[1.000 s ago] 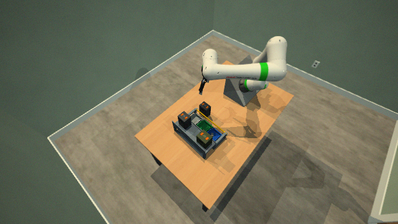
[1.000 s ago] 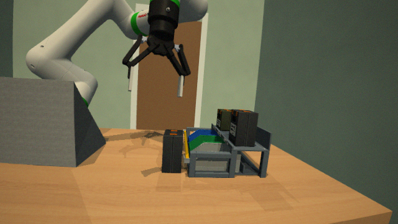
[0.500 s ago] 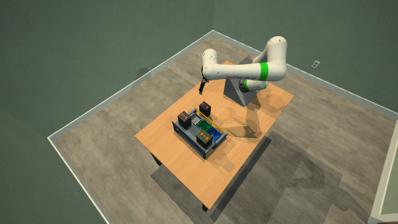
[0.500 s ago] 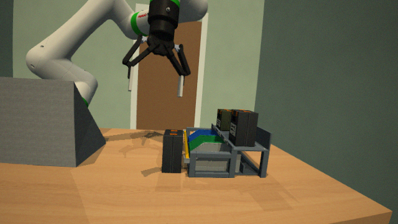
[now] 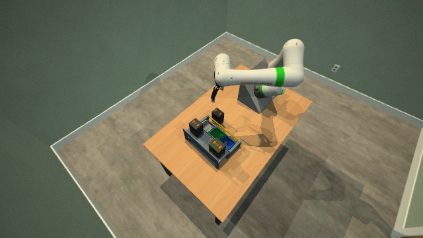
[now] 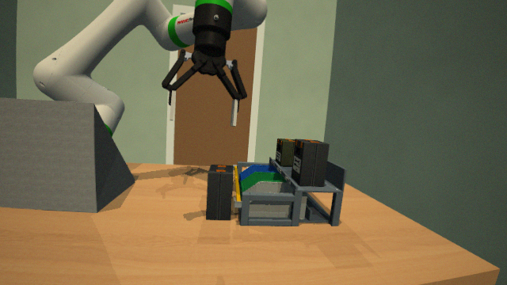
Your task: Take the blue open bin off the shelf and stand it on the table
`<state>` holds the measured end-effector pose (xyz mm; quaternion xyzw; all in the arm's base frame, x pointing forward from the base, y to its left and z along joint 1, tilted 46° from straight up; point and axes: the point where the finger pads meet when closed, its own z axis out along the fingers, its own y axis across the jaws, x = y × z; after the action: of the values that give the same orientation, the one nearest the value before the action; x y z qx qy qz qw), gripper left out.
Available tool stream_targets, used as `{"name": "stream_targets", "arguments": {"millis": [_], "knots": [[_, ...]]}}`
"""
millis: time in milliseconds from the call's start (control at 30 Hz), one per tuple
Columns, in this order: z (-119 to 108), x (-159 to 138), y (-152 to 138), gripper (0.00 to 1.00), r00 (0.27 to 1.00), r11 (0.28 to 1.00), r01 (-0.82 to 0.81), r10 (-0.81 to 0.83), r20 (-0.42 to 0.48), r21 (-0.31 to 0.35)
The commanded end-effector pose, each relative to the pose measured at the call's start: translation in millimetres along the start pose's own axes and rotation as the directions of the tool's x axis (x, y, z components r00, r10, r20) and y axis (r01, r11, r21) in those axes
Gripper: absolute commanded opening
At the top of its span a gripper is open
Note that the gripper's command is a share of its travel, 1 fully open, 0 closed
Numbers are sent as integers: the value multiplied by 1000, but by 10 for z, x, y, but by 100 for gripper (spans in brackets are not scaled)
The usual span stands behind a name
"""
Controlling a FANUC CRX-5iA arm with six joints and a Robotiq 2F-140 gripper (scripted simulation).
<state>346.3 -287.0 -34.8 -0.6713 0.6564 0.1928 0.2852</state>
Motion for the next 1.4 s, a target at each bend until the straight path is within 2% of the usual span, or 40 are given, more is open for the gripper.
{"name": "stream_targets", "arguments": {"millis": [0,333,500,900,1067,1367], "knots": [[90,-198,-190,100,988,990,-143,142,58,11],[90,-198,-190,100,988,990,-143,142,58,11],[247,-544,-515,100,961,966,-258,255,108,14],[247,-544,-515,100,961,966,-258,255,108,14],[404,-890,-839,100,961,966,-258,255,108,14],[404,-890,-839,100,961,966,-258,255,108,14]]}}
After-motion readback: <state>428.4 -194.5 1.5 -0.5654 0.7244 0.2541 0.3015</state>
